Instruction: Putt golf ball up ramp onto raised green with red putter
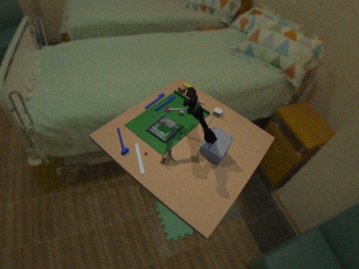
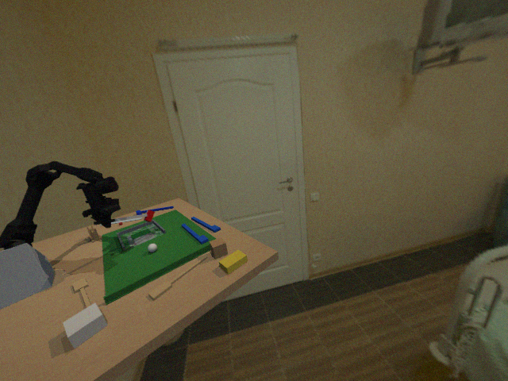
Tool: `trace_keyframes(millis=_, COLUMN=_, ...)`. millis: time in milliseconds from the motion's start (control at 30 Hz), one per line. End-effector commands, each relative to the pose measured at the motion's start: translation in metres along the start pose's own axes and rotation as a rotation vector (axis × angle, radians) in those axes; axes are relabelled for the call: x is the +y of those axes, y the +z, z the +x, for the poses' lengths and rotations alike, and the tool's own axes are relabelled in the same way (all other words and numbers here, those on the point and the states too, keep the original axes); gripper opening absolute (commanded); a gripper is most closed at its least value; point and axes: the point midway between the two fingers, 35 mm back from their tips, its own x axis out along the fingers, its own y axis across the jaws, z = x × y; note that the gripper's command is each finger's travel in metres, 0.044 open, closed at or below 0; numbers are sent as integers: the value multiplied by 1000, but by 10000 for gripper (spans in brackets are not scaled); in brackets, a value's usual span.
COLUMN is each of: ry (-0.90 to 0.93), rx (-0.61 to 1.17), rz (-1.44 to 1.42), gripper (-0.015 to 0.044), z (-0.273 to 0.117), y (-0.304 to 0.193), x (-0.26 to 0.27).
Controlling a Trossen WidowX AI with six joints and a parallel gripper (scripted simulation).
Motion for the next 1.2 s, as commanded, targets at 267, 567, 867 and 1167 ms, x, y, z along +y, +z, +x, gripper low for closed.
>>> trace_keyframes(millis=267, ry=38, rx=-3, rz=267, gripper=0, z=18, y=-66, x=-51)
trace_keyframes(millis=567, ry=84, rx=-8, rz=458, gripper=0, z=38, y=-119, x=-75)
trace_keyframes(millis=867, ry=93, rx=-10, rz=489, gripper=0, z=51, y=-128, x=-78)
trace_keyframes(millis=1167, ry=93, rx=-10, rz=488, gripper=0, z=82, y=-128, x=-74)
